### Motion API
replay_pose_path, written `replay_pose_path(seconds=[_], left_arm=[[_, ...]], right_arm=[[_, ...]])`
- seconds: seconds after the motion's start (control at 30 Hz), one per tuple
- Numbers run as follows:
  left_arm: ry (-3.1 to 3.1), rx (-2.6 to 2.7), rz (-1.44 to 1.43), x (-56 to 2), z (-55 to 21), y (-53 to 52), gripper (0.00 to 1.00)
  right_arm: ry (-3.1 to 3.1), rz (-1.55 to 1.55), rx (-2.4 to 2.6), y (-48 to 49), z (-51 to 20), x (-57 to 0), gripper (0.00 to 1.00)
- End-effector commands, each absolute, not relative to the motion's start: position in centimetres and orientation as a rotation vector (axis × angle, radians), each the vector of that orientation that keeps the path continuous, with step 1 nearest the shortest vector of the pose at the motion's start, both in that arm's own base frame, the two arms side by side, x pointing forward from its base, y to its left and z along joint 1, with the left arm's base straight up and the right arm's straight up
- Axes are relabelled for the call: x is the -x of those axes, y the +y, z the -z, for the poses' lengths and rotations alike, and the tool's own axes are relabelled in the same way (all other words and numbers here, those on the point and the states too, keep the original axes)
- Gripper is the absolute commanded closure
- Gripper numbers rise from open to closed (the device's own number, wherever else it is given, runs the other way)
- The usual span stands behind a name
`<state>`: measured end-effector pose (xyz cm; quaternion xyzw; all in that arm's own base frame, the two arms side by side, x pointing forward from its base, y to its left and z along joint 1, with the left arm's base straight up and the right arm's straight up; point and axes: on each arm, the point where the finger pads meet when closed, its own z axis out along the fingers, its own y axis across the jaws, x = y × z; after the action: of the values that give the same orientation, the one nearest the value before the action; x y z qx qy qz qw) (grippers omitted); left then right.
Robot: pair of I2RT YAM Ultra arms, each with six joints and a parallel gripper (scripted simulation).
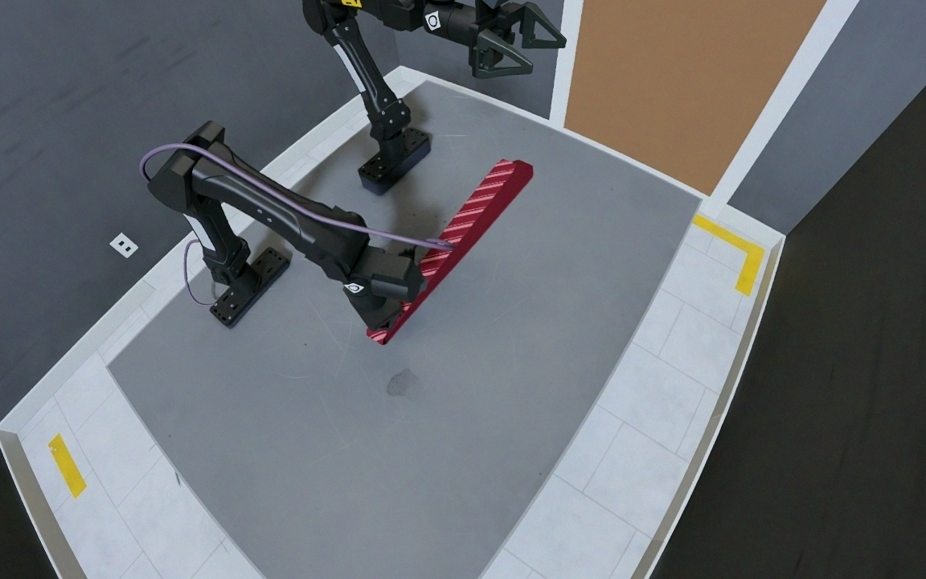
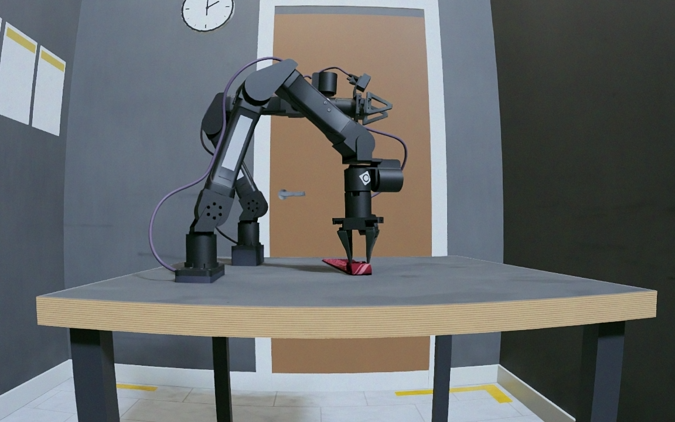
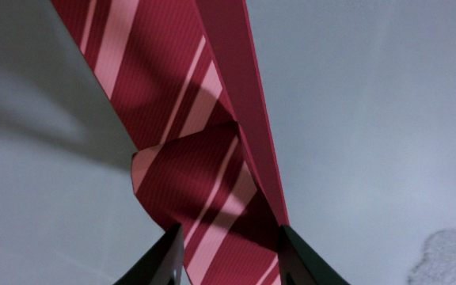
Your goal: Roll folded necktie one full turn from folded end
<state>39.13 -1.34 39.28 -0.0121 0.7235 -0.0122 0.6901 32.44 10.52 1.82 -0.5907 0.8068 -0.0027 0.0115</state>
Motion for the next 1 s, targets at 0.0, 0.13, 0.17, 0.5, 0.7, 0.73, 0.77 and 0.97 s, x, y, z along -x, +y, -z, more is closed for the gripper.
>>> replay_pose_path(seconds=[0.0,0.13,0.17,0.5,0.7,0.73,0.77,0.97], left_arm=[[1.570,0.029,0.044,-39.02,-41.37,-1.38,0.00],[1.570,0.029,0.044,-39.02,-41.37,-1.38,0.00],[1.570,0.029,0.044,-39.02,-41.37,-1.38,0.00],[1.570,0.029,0.044,-39.02,-41.37,-1.38,0.00],[1.570,0.029,0.044,-39.02,-41.37,-1.38,0.00],[1.570,0.029,0.044,-39.02,-41.37,-1.38,0.00],[1.570,0.029,0.044,-39.02,-41.37,-1.38,0.00],[1.570,0.029,0.044,-39.02,-41.37,-1.38,0.00]], right_arm=[[2.519,-0.005,1.827,10.74,-1.60,-32.44,0.62],[2.521,-0.005,1.824,10.74,-1.60,-32.44,0.62],[2.522,-0.005,1.823,10.74,-1.60,-32.44,0.62],[2.531,-0.005,1.810,10.74,-1.60,-32.44,0.62],[2.535,-0.005,1.805,10.74,-1.60,-32.44,0.62],[2.536,-0.005,1.803,10.74,-1.60,-32.44,0.62],[2.537,-0.005,1.802,10.74,-1.60,-32.44,0.62],[2.542,-0.005,1.794,10.74,-1.60,-32.44,0.62]])
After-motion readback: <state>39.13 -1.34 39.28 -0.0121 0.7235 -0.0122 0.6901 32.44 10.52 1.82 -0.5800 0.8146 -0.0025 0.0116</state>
